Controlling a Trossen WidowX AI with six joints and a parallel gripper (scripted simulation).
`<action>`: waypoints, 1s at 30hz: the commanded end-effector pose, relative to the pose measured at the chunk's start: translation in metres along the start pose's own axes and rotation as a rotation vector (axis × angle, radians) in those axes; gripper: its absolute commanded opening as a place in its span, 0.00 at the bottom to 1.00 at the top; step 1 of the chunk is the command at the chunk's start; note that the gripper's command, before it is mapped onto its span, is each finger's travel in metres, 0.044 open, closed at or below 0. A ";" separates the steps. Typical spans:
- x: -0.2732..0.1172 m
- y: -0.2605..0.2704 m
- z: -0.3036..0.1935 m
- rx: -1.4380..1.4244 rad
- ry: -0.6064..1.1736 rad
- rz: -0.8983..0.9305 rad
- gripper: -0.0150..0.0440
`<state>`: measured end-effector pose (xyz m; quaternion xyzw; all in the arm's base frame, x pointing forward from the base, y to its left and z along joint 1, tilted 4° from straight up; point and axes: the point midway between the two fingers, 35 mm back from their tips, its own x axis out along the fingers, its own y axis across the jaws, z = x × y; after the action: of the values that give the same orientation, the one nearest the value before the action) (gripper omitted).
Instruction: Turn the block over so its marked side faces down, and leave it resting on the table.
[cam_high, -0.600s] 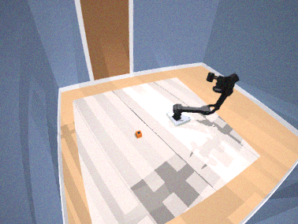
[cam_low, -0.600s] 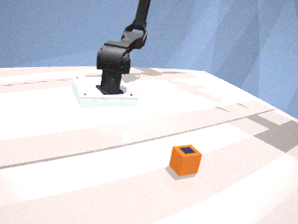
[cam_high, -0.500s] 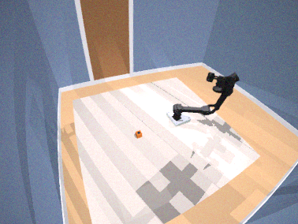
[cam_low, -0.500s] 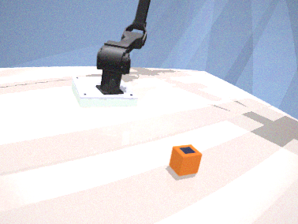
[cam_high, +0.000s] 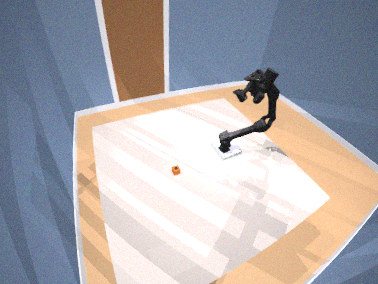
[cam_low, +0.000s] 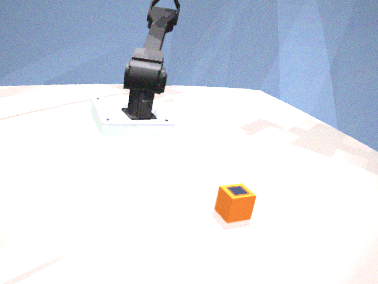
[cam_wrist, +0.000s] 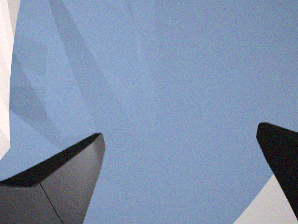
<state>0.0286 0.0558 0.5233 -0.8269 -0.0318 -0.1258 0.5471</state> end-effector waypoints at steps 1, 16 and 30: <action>0.058 0.037 -0.020 0.301 -0.042 0.175 1.00; 0.195 0.182 0.001 0.996 -0.010 0.796 1.00; 0.246 0.353 0.085 1.452 0.634 1.444 1.00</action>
<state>0.3317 -0.0353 0.2899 -0.1466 0.4489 0.1063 0.8751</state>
